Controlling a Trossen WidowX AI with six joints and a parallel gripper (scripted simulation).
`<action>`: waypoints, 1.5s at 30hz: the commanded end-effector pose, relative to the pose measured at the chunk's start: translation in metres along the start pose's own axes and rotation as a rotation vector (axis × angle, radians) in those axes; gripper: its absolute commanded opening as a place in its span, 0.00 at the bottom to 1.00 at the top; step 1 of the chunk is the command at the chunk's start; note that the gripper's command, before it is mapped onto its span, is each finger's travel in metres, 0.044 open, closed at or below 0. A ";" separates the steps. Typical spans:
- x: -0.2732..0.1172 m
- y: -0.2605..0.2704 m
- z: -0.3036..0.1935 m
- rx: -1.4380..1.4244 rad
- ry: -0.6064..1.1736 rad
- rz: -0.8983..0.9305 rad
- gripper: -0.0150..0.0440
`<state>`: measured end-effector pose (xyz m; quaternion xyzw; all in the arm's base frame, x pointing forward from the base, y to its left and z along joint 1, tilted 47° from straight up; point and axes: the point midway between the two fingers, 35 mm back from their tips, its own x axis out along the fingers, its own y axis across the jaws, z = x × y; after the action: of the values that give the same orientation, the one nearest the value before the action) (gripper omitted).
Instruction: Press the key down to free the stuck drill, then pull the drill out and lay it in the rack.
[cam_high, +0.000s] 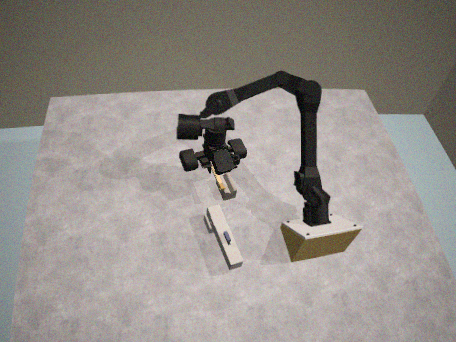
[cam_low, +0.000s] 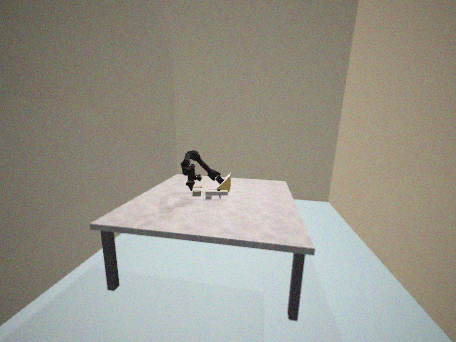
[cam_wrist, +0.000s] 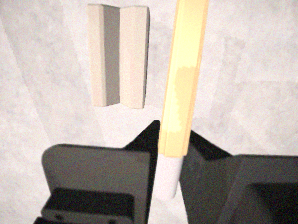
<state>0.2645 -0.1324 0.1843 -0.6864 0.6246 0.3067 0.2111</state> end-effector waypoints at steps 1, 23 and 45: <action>0.000 0.007 -0.002 -0.003 0.001 -0.004 0.25; 0.002 0.036 -0.009 -0.003 0.001 -0.004 0.25; 0.030 0.037 -0.010 -0.003 0.003 -0.004 0.25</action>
<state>0.2303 -0.1636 0.1778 -0.6874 0.6257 0.3036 0.2094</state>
